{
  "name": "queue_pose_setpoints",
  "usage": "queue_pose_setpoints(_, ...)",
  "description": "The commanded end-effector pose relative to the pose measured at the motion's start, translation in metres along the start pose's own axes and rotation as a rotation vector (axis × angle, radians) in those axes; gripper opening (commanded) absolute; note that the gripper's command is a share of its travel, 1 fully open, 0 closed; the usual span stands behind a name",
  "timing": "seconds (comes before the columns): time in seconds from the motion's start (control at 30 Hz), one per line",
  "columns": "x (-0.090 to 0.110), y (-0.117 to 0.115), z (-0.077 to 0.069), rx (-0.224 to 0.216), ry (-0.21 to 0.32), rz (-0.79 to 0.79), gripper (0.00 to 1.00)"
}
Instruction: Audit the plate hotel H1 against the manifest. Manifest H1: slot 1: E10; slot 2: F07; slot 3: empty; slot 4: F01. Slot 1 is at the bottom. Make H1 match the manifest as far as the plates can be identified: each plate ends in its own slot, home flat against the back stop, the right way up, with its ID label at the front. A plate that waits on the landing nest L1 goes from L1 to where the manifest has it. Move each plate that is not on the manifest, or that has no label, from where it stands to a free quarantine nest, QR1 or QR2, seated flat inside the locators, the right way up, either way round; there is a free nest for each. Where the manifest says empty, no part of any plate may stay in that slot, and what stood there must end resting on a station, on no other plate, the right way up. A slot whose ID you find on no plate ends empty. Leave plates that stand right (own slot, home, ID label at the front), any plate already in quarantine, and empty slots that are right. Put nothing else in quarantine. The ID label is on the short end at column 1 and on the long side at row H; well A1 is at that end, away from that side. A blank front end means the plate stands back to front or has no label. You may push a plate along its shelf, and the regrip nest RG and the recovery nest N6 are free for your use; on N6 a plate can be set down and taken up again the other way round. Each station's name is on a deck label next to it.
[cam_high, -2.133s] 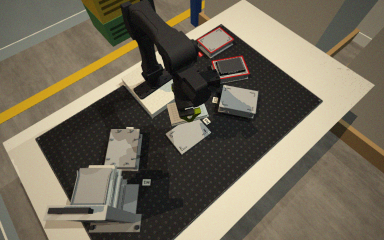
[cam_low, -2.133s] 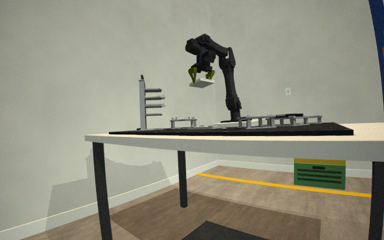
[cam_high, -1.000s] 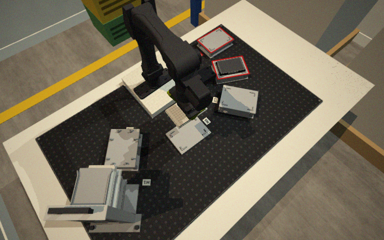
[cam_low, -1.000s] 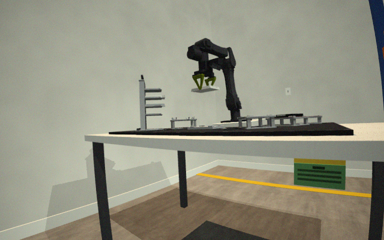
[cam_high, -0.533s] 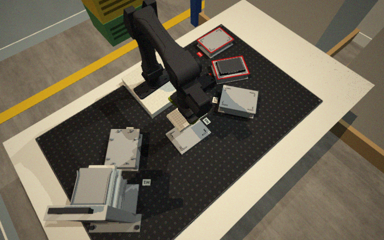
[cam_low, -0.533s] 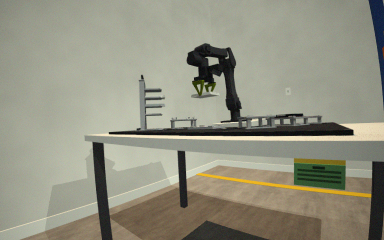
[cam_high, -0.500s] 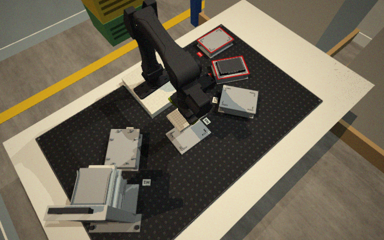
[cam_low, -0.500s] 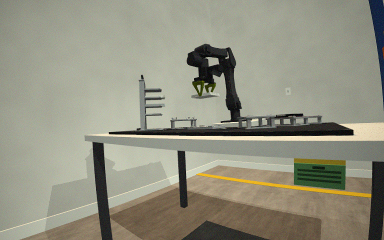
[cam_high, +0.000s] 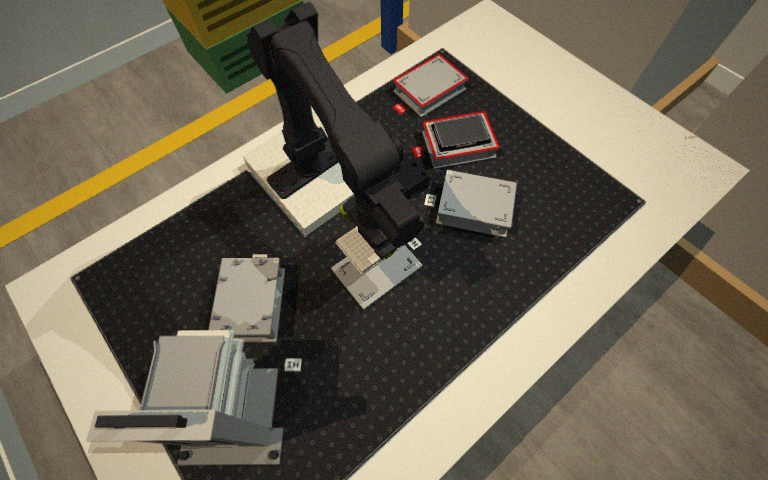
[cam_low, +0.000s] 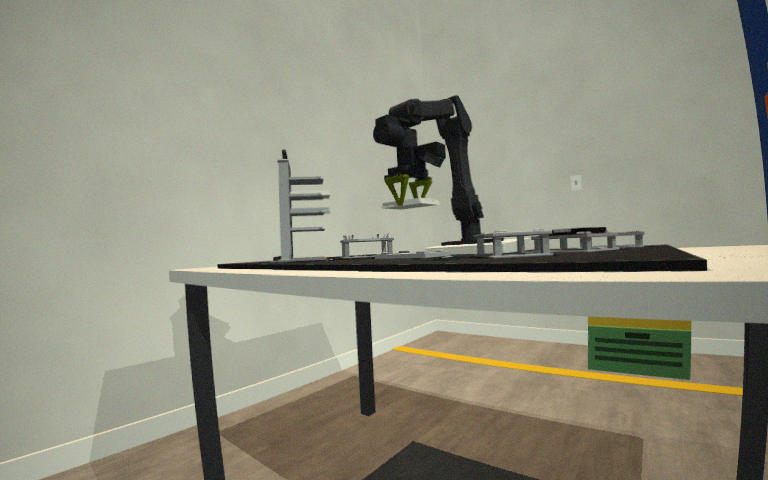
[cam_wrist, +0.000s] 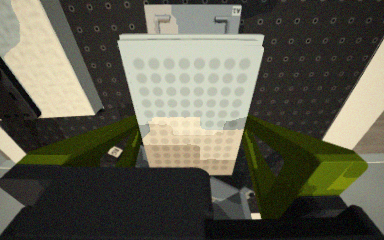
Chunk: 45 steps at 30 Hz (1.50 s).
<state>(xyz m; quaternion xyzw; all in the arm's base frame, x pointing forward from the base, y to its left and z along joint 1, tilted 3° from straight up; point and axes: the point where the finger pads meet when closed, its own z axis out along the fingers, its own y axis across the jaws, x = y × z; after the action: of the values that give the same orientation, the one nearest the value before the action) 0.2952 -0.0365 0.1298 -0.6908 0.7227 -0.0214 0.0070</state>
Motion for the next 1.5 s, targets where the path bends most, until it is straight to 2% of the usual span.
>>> queue_pose_setpoints(0.0, 0.0, -0.004, 0.004, 0.019, -0.001, 0.0, 0.86)
queue_pose_setpoints(0.33, 0.0, -0.005, 0.031, 0.019, -0.001, 0.0, 0.86)
queue_pose_setpoints(0.4, 0.0, -0.005, 0.031, 0.019, -0.001, 0.0, 0.86)
queue_pose_setpoints(0.67, 0.0, -0.005, 0.051, 0.019, -0.001, 0.0, 0.86)
queue_pose_setpoints(1.47, 0.0, -0.003, 0.051, 0.019, -0.001, 0.0, 0.86)
